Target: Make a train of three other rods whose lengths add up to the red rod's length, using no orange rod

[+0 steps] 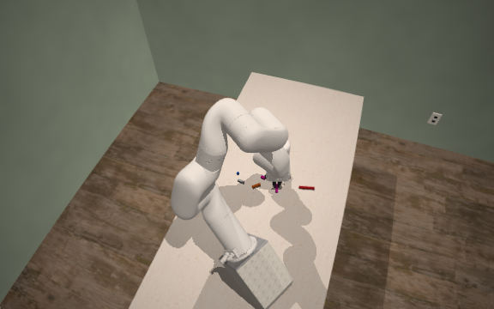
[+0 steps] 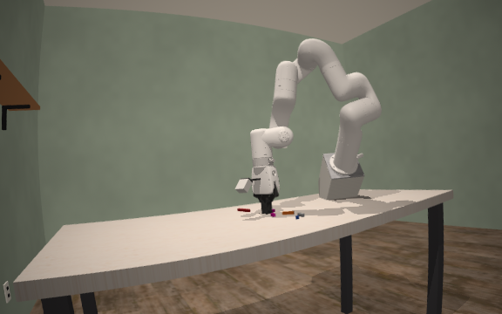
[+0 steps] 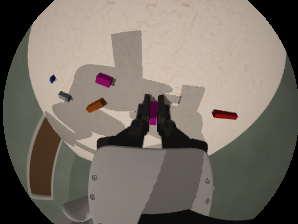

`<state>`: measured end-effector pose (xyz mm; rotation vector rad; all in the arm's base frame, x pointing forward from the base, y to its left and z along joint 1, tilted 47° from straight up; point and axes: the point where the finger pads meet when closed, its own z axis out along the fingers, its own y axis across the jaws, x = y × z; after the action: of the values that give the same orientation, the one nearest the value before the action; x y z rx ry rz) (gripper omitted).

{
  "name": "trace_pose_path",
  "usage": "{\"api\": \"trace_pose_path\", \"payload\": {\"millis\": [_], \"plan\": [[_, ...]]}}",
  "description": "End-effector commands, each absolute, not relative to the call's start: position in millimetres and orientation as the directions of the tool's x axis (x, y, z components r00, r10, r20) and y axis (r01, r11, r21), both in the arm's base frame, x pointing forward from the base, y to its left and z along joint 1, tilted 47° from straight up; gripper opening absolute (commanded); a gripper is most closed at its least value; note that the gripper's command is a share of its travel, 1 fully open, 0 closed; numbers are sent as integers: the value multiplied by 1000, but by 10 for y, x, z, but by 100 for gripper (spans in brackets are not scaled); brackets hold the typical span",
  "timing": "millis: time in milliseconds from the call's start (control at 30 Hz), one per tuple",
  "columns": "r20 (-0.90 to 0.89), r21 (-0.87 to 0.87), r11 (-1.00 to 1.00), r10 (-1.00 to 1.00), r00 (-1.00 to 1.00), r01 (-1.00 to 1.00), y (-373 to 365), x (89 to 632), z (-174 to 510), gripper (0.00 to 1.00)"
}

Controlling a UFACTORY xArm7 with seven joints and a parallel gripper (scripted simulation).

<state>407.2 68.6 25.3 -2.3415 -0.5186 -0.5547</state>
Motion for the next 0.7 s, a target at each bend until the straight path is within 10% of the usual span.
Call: {"api": "trace_pose_path", "payload": {"millis": [0,667], "plan": [[514,-512,-700,213,831,497,674,4081,255,4],[514,-512,-700,213,831,497,674,4081,255,24]]}}
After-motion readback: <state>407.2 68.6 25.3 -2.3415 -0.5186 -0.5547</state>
